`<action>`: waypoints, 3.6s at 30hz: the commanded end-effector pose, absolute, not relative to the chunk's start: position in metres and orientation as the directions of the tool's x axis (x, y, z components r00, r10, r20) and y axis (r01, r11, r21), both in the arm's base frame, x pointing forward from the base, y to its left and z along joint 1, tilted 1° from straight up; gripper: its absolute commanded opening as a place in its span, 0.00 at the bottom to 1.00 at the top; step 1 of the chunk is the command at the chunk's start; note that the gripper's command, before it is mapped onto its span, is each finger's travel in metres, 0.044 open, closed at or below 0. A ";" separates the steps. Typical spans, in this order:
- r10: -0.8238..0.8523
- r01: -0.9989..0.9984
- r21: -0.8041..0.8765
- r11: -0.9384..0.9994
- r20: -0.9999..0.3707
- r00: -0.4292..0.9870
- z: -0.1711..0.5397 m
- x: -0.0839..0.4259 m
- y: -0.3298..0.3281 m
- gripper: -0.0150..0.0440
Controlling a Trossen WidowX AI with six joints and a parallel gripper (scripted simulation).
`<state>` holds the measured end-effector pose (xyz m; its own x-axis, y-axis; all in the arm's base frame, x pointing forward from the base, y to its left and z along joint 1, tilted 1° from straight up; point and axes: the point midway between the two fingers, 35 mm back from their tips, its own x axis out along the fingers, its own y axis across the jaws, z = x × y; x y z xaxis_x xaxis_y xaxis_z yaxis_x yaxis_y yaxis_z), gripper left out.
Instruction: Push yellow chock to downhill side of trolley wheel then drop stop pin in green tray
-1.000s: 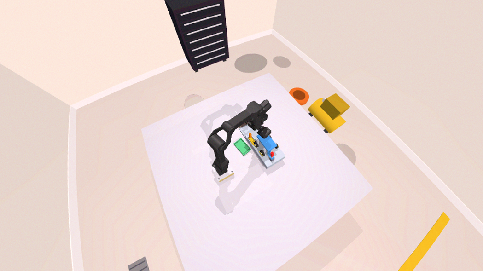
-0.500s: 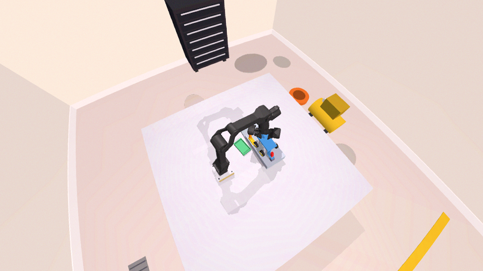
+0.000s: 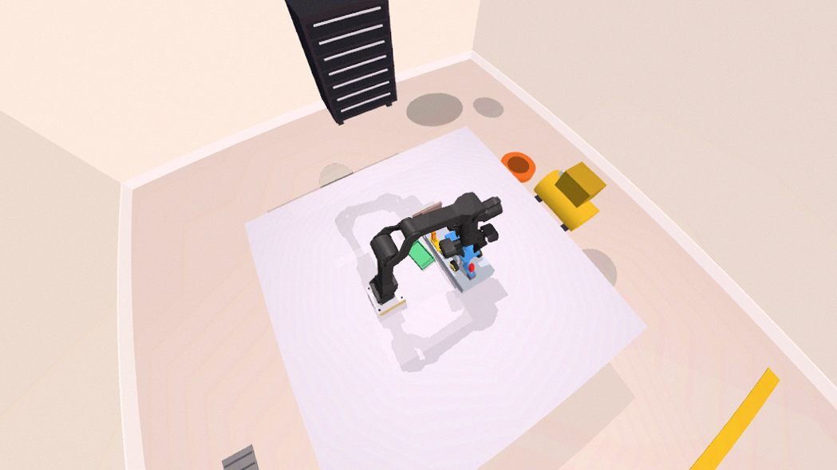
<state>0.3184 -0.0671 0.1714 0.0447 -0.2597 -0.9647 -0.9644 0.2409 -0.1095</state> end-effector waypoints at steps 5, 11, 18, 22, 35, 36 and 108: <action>-0.287 -0.998 -0.031 0.052 -0.958 0.014 0.174 0.314 -0.090 0.58; -0.287 -0.998 -0.031 0.052 -0.958 0.014 0.174 0.314 -0.090 0.58; -0.287 -0.998 -0.031 0.052 -0.958 0.014 0.165 0.314 -0.093 0.58; -0.287 -0.998 -0.031 0.052 -0.958 0.014 0.159 0.314 -0.094 0.58; -0.287 -0.998 -0.031 0.052 -0.958 0.014 0.146 0.314 -0.099 0.58; -0.287 -0.998 -0.031 0.052 -0.958 0.014 0.145 0.314 -0.099 0.58; -0.287 -0.998 -0.031 0.052 -0.958 0.014 0.136 0.313 -0.103 0.25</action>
<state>0.3128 -0.1026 0.1323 0.0128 -0.2802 -0.9599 -0.9984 0.0485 -0.0275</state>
